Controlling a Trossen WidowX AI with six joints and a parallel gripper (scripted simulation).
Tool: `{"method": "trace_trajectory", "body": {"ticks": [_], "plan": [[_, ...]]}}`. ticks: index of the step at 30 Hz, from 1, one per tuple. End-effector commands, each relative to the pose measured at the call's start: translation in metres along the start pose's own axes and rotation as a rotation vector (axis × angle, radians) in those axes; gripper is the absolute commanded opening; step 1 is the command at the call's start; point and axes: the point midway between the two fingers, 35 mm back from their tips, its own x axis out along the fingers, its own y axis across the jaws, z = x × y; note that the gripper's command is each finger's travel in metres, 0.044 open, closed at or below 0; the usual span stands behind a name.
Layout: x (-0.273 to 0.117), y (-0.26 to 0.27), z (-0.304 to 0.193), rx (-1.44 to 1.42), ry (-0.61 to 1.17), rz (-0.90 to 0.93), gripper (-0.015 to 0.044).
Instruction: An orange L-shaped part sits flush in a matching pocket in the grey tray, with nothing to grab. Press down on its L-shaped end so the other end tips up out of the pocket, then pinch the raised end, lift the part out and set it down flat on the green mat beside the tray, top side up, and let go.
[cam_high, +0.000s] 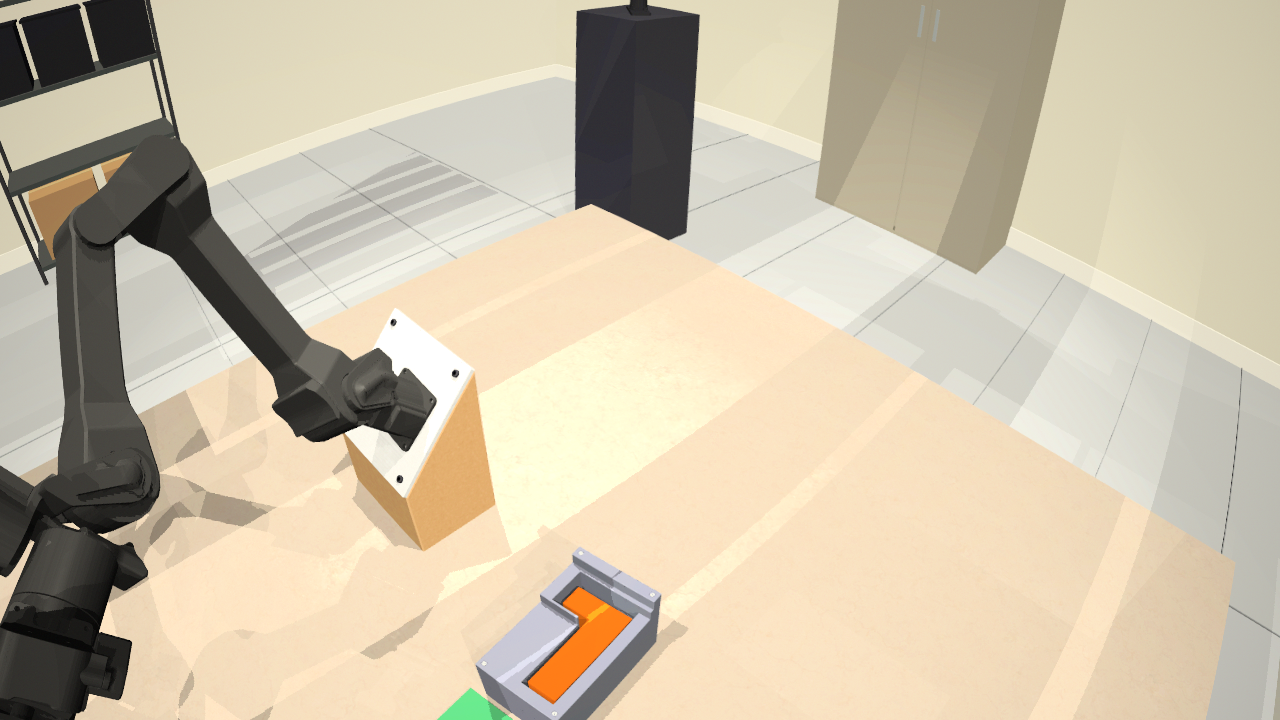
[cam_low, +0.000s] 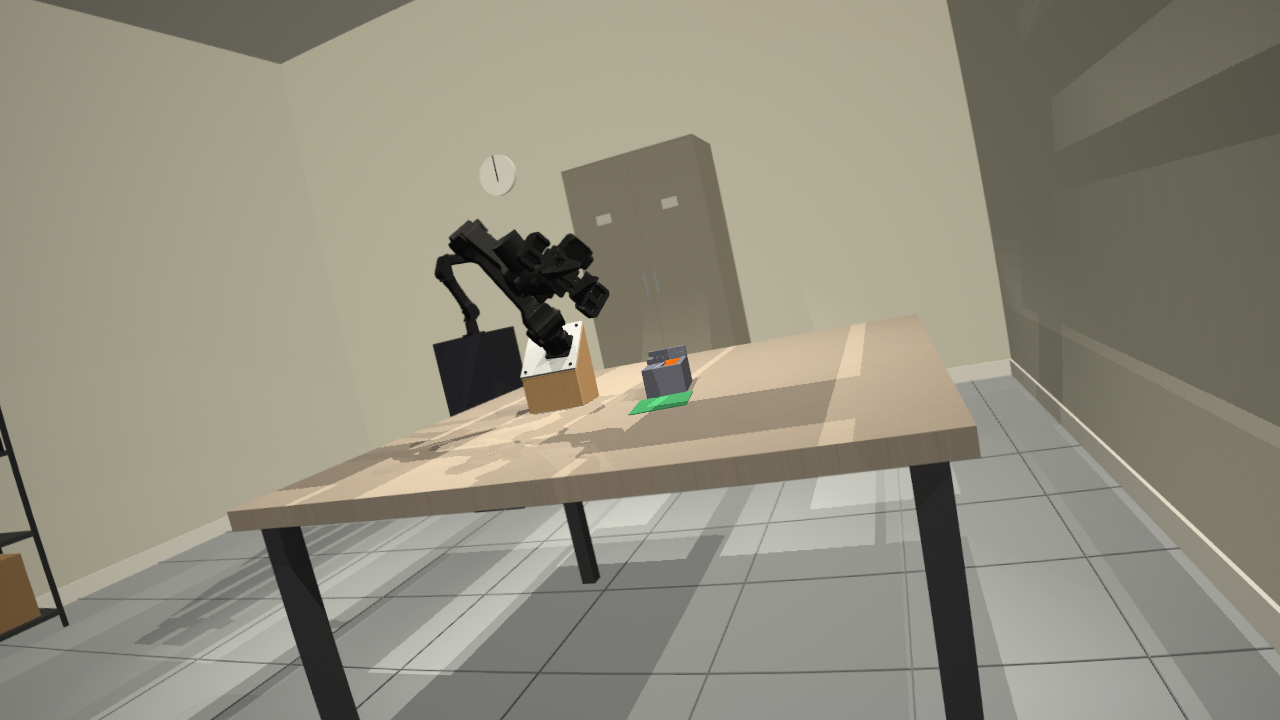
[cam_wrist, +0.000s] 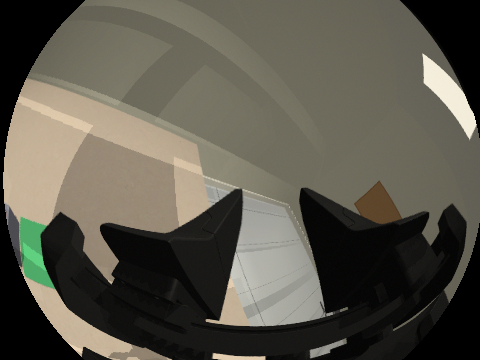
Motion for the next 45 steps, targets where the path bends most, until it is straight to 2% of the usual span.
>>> {"method": "trace_trajectory", "body": {"ticks": [1,3,7,12,18,25,29,34,37,45], "plan": [[0.011,0.032,0.015,0.138,-0.010,0.116,0.0180],[0.017,0.063,0.024,0.252,0.009,0.222,0.0180],[0.020,0.092,0.041,0.334,0.003,0.321,0.0180],[0.005,0.182,0.083,0.557,0.116,0.643,0.0180],[-0.046,0.273,0.133,0.676,0.338,0.997,0.0180],[-0.146,0.345,0.175,0.568,0.718,1.279,0.0180],[-0.205,0.361,0.182,0.385,0.921,1.296,0.0180],[-0.263,0.358,0.181,0.108,1.058,1.153,0.0180],[-0.275,0.354,0.181,0.038,1.064,1.090,0.0180],[-0.275,0.354,0.181,0.038,1.064,1.090,0.0180]]}}
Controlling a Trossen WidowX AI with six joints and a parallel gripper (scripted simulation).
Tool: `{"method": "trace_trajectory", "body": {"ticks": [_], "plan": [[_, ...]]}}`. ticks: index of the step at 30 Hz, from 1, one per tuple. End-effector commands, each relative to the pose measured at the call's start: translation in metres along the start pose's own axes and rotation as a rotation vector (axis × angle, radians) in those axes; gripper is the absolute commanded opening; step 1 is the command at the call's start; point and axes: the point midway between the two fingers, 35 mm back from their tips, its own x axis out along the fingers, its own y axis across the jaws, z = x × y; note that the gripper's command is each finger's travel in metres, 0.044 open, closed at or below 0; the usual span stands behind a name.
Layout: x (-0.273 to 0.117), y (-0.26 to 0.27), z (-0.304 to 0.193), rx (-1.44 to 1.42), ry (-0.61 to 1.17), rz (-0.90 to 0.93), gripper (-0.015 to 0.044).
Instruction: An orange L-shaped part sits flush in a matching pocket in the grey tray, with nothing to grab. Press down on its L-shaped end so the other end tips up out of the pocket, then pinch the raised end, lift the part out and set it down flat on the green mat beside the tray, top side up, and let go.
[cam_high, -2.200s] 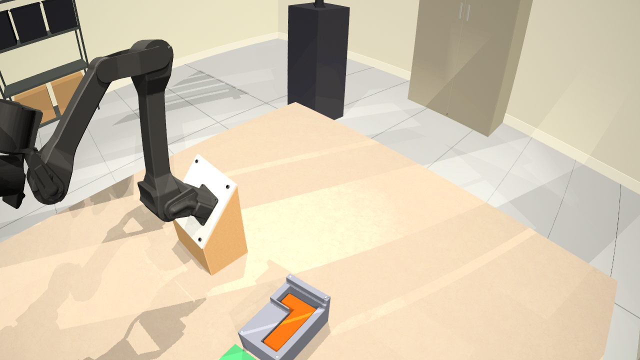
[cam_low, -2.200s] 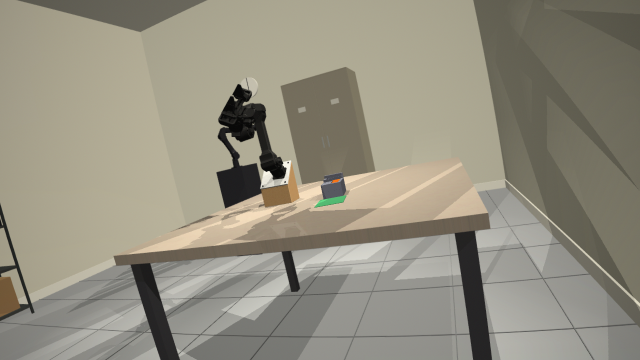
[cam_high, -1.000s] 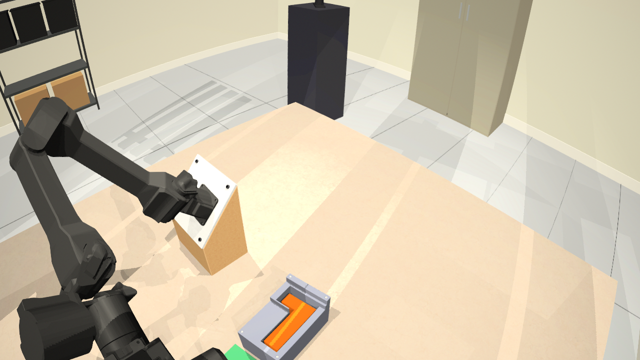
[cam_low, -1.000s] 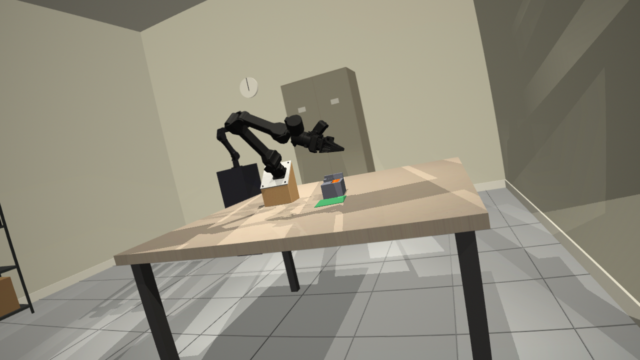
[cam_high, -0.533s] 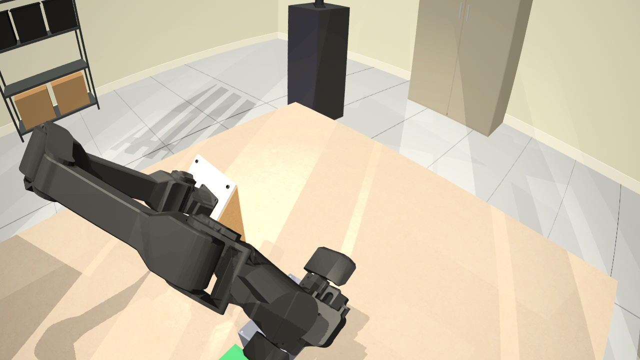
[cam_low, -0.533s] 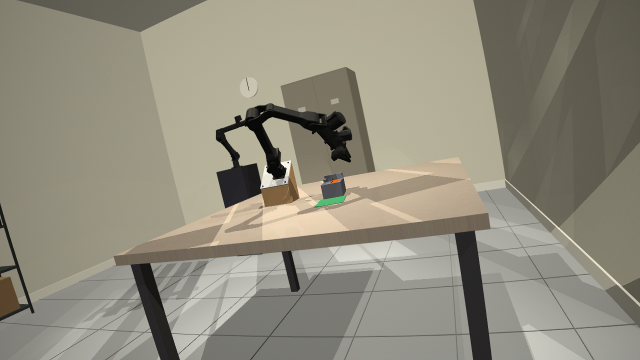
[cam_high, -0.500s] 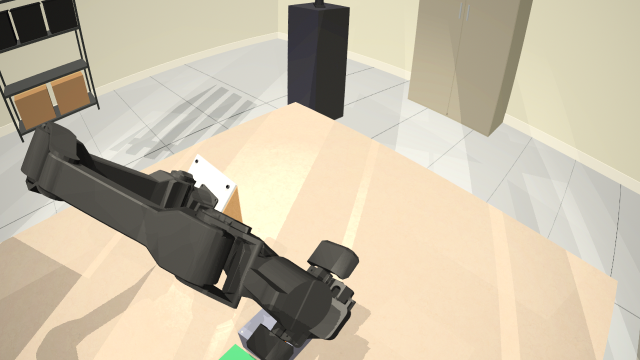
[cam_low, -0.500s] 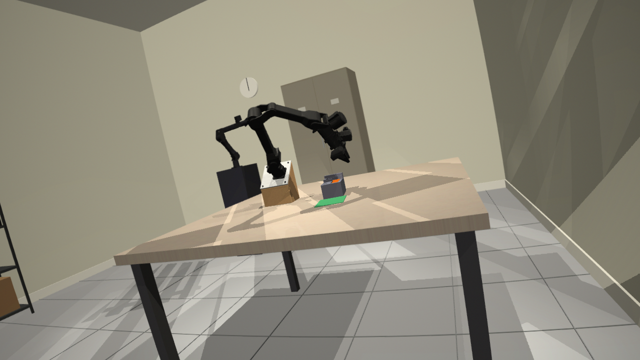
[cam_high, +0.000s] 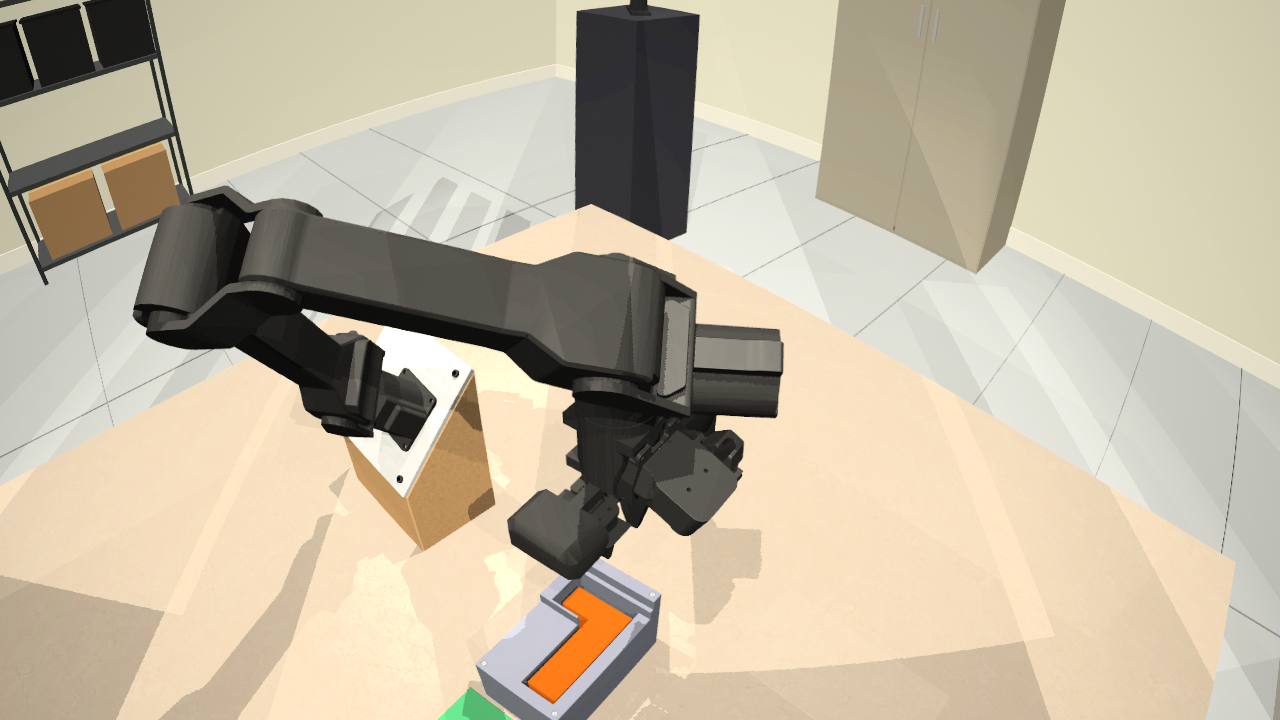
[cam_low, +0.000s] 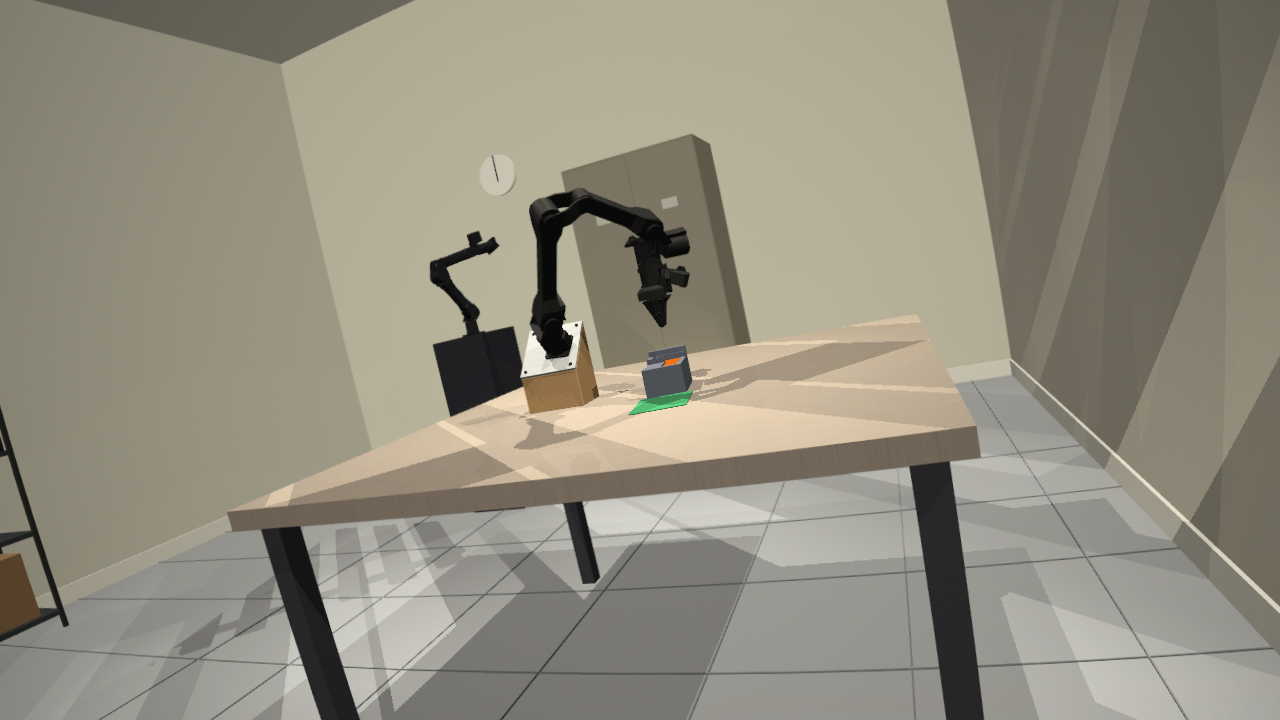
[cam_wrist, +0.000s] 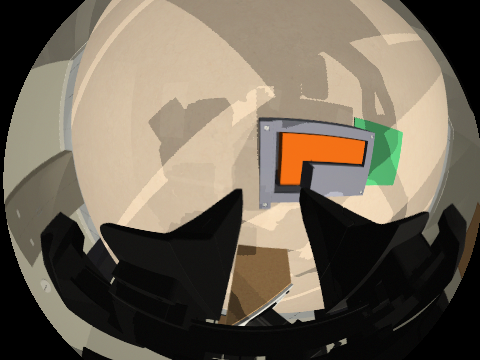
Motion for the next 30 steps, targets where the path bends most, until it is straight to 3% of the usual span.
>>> {"method": "trace_trajectory", "body": {"ticks": [1,9,30], "plan": [[-0.001,-0.002,0.000,0.013,0.005,-0.024,0.0180],[0.071,-0.004,0.000,0.013,0.004,-0.027,0.0180],[0.094,-0.005,0.000,0.013,0.004,-0.028,0.0180]]}}
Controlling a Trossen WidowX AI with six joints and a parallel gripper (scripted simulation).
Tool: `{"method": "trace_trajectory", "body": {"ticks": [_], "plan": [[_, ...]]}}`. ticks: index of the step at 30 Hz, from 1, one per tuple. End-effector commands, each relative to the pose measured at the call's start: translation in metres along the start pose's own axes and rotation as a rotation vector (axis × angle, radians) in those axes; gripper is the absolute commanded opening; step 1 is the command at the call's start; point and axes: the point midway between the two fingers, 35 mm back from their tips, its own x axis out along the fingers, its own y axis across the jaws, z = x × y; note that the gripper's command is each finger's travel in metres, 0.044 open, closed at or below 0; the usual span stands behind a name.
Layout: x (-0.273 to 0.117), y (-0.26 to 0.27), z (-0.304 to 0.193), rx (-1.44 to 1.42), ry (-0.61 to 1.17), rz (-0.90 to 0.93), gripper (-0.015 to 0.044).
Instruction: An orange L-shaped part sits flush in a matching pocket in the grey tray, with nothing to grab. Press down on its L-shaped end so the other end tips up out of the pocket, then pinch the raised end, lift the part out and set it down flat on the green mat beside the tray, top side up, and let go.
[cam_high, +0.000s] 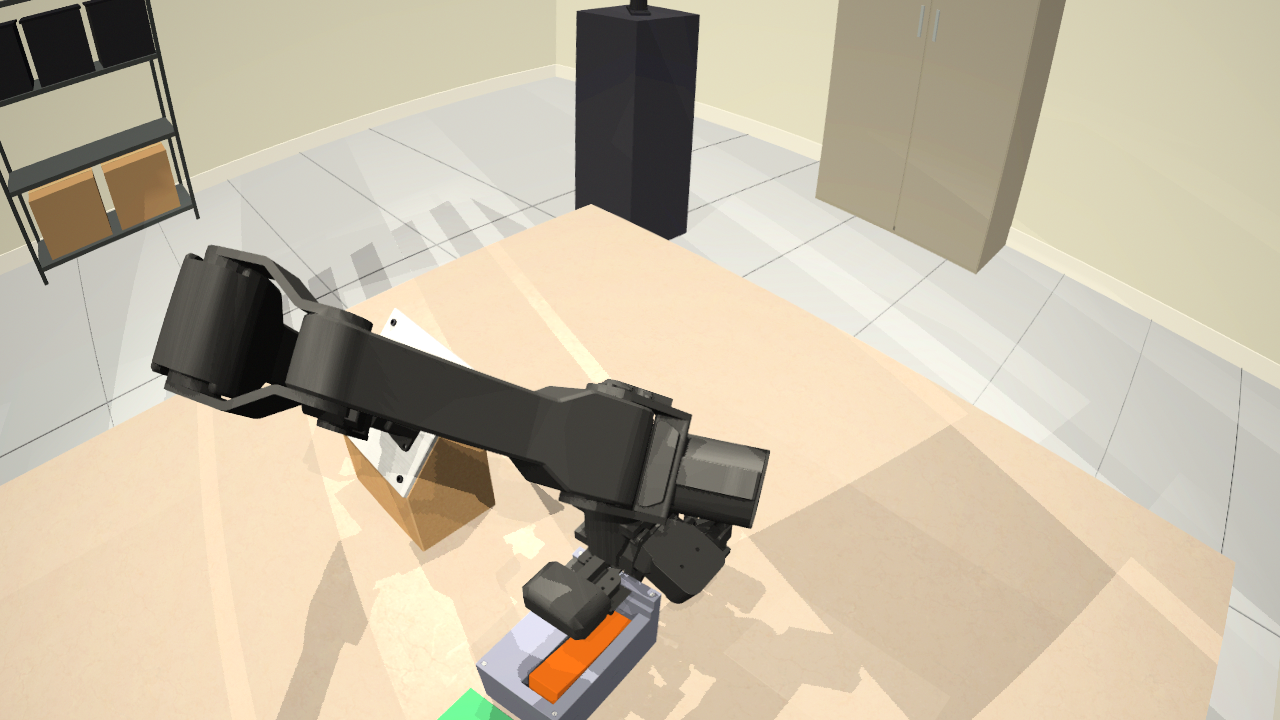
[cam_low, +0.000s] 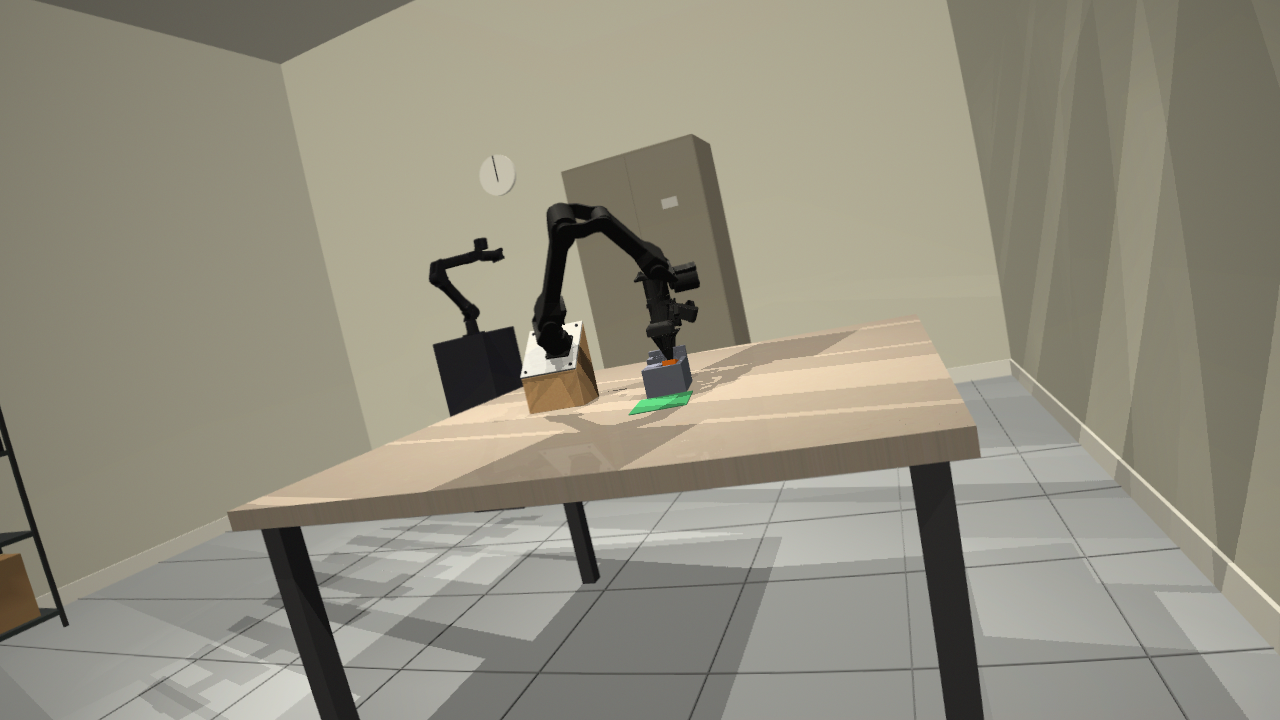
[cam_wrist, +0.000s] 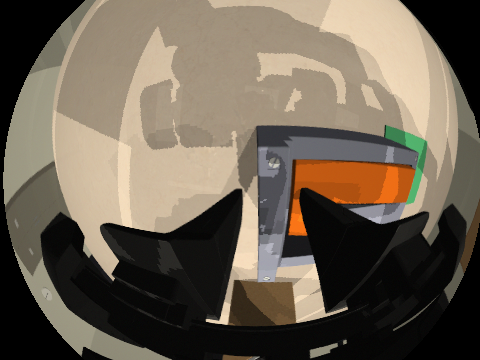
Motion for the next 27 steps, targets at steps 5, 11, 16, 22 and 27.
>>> {"method": "trace_trajectory", "body": {"ticks": [5,11,16,22,27], "plan": [[0.016,-0.001,-0.003,-0.008,0.009,-0.006,0.0180],[0.023,-0.002,-0.004,-0.008,0.009,-0.007,0.0180],[0.023,-0.002,-0.004,-0.008,0.009,-0.007,0.0180],[0.023,-0.002,-0.004,-0.008,0.009,-0.007,0.0180],[0.023,-0.002,-0.004,-0.008,0.009,-0.007,0.0180]]}}
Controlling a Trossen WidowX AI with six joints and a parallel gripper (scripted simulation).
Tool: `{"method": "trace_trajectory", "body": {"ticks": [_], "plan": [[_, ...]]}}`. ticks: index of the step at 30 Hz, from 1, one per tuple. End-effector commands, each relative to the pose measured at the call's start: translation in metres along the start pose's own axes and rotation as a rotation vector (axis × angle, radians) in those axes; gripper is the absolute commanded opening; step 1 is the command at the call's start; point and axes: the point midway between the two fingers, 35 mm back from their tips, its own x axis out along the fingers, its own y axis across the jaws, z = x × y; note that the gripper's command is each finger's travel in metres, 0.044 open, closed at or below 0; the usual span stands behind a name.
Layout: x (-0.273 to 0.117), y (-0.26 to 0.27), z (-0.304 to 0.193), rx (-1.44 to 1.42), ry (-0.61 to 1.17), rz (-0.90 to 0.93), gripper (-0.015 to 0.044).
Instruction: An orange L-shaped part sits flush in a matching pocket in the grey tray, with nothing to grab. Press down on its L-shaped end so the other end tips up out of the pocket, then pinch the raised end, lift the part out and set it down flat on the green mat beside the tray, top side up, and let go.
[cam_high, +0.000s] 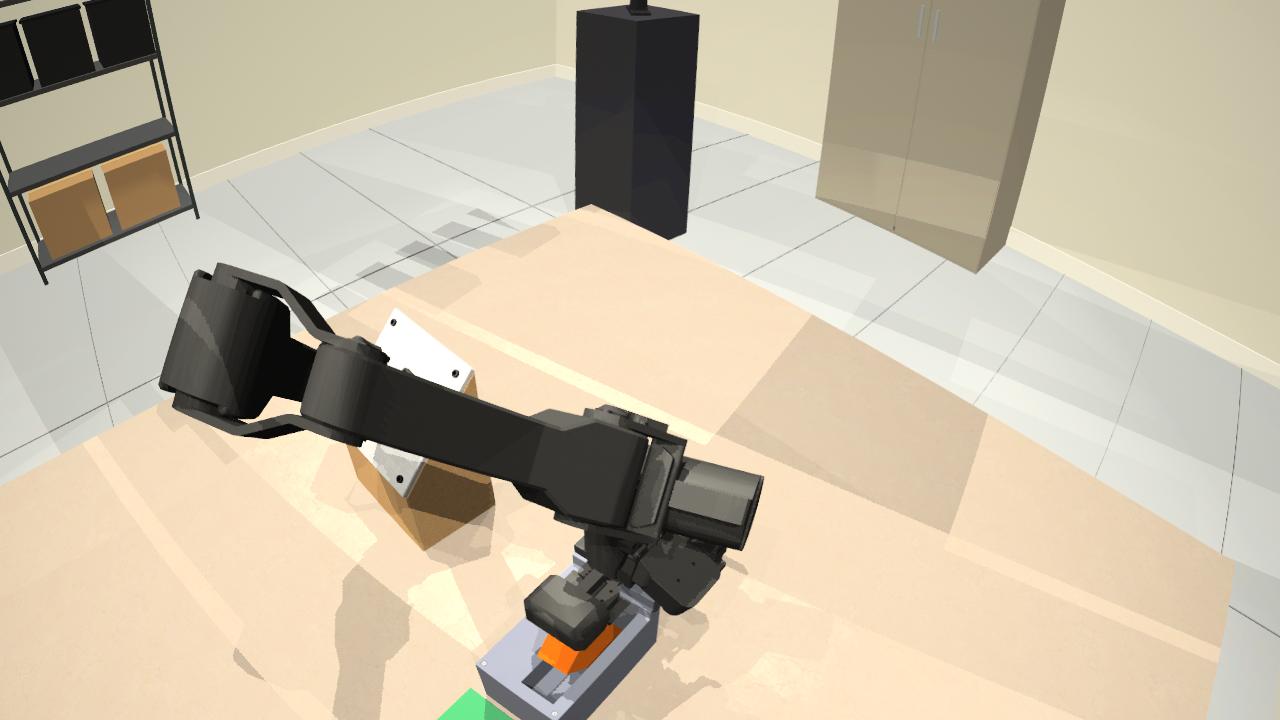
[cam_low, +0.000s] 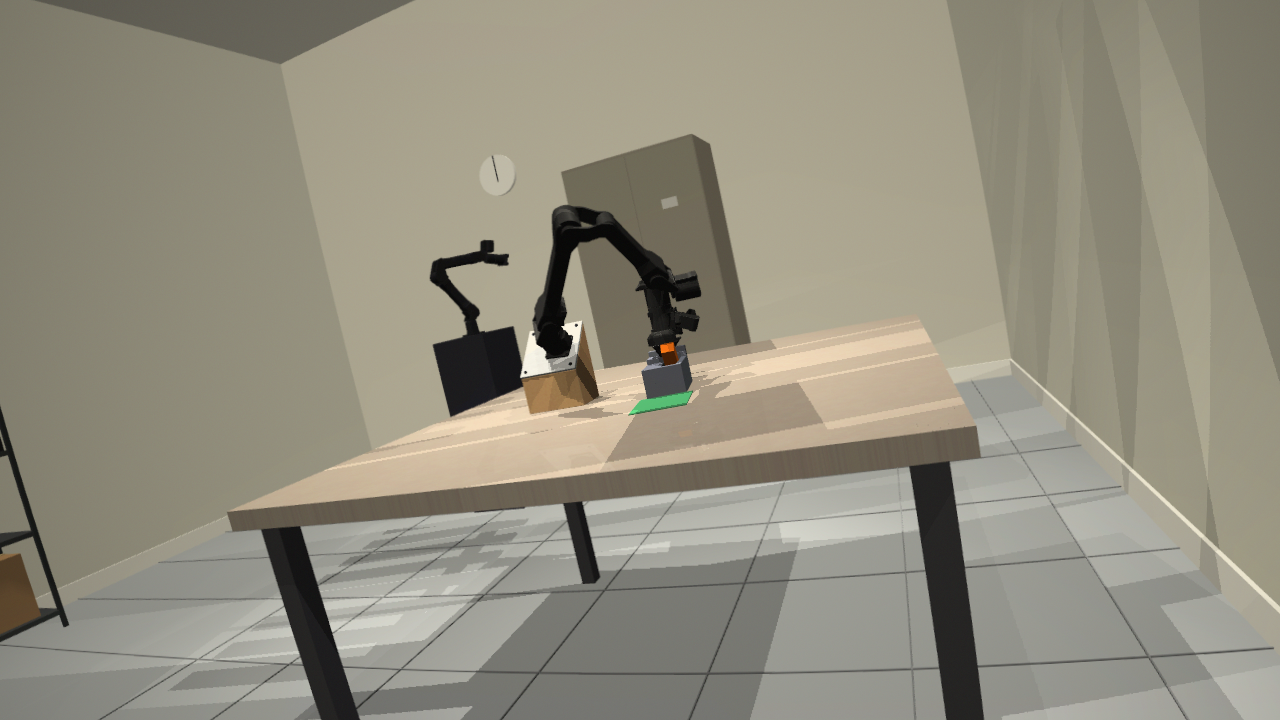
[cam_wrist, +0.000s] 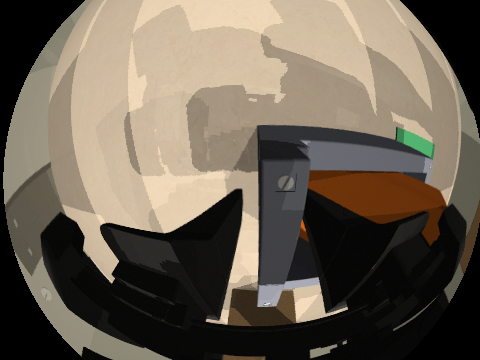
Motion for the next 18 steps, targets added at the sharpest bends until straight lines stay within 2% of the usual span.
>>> {"method": "trace_trajectory", "body": {"ticks": [1,18], "plan": [[0.002,-0.002,-0.001,-0.003,0.005,-0.005,0.0180],[-0.015,0.011,-0.001,-0.003,0.004,-0.003,0.0180]]}}
